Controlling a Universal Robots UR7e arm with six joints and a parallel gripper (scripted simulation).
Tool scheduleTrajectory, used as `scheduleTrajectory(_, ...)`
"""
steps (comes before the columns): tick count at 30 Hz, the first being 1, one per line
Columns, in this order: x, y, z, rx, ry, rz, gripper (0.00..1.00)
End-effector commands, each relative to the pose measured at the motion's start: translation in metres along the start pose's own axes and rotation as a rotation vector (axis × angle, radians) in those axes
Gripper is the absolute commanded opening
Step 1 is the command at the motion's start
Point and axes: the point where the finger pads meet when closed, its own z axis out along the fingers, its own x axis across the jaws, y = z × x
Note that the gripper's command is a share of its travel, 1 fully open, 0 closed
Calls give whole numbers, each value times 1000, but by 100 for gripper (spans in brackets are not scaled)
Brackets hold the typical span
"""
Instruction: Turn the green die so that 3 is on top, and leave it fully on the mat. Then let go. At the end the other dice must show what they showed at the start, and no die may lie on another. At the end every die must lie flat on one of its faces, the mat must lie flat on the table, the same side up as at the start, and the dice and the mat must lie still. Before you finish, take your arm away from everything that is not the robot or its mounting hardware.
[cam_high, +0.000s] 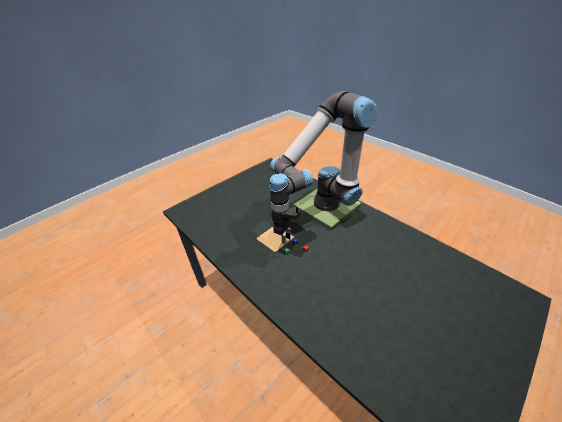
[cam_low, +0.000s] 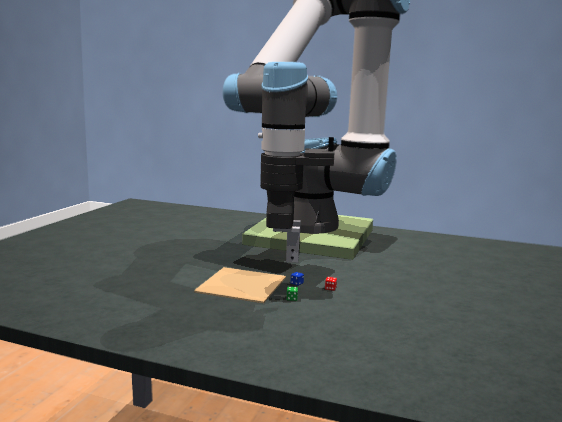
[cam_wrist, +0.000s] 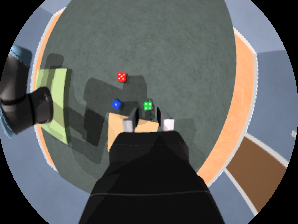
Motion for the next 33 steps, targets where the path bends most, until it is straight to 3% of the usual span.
scheduleTrajectory(1,0,0,0,-1,1,0,70)
scheduleTrajectory(33,0,0,10,-1,1,0,70)
